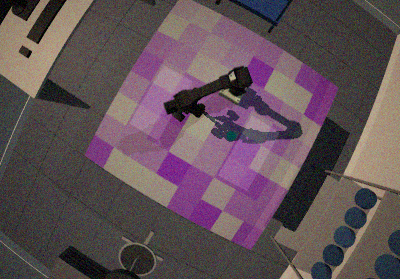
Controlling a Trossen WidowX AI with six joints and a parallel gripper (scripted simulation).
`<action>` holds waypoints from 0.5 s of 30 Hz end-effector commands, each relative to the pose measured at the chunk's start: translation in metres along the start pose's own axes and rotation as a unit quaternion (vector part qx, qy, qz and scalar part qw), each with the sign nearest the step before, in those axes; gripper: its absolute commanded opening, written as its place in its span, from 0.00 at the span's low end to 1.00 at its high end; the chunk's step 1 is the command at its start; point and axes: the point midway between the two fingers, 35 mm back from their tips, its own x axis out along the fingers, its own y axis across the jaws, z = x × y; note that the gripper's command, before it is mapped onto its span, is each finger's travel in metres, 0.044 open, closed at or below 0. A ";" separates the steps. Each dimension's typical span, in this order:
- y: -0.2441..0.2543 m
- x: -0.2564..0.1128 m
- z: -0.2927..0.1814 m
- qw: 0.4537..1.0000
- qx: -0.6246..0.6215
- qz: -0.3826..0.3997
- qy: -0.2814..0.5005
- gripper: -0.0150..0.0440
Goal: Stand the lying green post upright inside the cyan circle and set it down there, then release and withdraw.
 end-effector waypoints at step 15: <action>-0.019 -0.007 0.056 1.000 0.017 -0.004 0.001 0.29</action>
